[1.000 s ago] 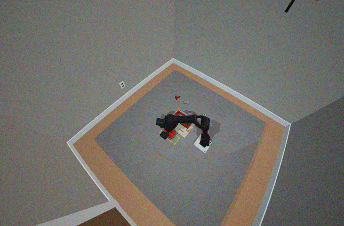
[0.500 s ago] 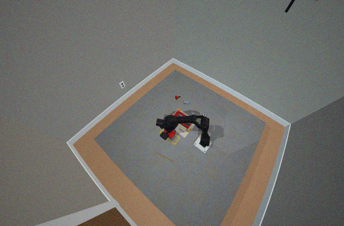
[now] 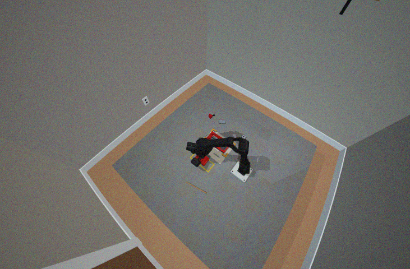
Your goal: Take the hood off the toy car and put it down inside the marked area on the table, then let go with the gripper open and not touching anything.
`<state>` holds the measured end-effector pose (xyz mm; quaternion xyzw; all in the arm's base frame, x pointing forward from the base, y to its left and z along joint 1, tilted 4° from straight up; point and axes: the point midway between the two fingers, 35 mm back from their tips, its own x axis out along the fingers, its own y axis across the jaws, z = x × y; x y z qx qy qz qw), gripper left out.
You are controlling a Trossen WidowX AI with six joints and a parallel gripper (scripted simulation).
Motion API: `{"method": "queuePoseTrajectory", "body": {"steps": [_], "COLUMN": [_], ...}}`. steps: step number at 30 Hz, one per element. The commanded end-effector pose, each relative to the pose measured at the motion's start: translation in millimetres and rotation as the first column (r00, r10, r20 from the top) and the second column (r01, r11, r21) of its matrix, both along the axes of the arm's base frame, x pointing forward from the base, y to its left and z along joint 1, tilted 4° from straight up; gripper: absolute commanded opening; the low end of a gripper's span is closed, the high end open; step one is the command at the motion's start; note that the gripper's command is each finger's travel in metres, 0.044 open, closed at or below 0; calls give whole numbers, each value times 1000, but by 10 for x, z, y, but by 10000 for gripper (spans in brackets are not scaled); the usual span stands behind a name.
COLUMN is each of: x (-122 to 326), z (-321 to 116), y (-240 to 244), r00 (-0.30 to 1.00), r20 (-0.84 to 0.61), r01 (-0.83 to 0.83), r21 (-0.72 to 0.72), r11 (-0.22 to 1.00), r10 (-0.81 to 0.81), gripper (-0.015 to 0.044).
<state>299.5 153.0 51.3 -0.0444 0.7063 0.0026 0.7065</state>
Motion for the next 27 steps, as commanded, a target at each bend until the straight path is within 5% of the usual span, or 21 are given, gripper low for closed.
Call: {"method": "queuePoseTrajectory", "body": {"steps": [1, 27], "x": [-4, -21], "z": [-36, -205], "y": [1, -18], "r00": [1000, 1000], "r20": [-3, -3], "r01": [-3, -3], "r21": [2, 2], "r11": [1000, 1000], "r10": [3, 3], "gripper": [0, 0]}}
